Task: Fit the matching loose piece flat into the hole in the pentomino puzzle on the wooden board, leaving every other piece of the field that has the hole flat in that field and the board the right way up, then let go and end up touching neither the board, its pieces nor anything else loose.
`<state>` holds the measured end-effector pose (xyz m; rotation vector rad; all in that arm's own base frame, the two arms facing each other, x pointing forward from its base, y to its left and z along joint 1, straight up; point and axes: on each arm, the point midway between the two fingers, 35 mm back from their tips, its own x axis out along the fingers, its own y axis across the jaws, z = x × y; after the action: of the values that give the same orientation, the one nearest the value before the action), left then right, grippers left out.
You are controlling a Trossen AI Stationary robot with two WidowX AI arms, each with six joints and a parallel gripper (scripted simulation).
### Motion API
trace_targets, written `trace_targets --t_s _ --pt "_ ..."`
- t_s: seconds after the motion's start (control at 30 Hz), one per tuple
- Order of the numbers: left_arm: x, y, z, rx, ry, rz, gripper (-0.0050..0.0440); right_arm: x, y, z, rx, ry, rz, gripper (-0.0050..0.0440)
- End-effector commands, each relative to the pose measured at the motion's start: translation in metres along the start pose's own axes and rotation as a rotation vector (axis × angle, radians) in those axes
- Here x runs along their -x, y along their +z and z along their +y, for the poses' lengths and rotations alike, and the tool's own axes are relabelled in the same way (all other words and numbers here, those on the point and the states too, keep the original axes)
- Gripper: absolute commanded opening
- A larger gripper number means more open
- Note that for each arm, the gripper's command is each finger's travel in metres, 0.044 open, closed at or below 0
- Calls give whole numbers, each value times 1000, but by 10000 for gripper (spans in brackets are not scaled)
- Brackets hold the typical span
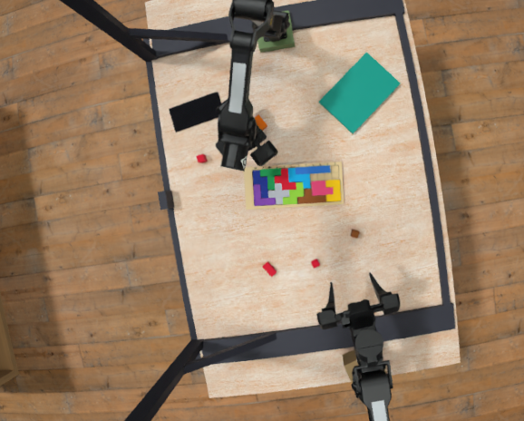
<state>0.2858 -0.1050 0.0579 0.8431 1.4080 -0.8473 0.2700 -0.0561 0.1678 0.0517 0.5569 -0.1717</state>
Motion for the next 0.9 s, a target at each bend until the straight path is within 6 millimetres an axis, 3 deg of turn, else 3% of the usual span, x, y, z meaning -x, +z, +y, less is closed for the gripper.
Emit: trace_targets --t_s 0.0,0.07,0.13,0.3,0.5,0.63,0.7,0.77,0.87 --pt "11 5 20 2 23 -22 -50 8 -4 -2 4 -2 -5 440" --pt "13 3 35 2 24 -22 -50 8 -4 -2 4 -2 -5 440" --pt "13 3 35 2 24 -22 -50 8 -4 -2 4 -2 -5 440" --pt "21 -11 100 2 28 -21 -50 9 -2 -2 5 -3 -10 440" --pt "13 -48 150 2 -11 3 -50 9 1 -2 2 -4 -14 440" --pt "14 -67 177 2 -9 1 -50 9 1 -2 2 -4 -14 440" --pt "14 -67 177 2 -9 1 -50 9 1 -2 2 -4 -14 440" --pt "22 -74 196 2 23 -12 -50 9 1 -2 2 -4 -14 440" --pt "25 -80 207 2 35 -15 -50 9 1 -2 2 -4 -14 440"
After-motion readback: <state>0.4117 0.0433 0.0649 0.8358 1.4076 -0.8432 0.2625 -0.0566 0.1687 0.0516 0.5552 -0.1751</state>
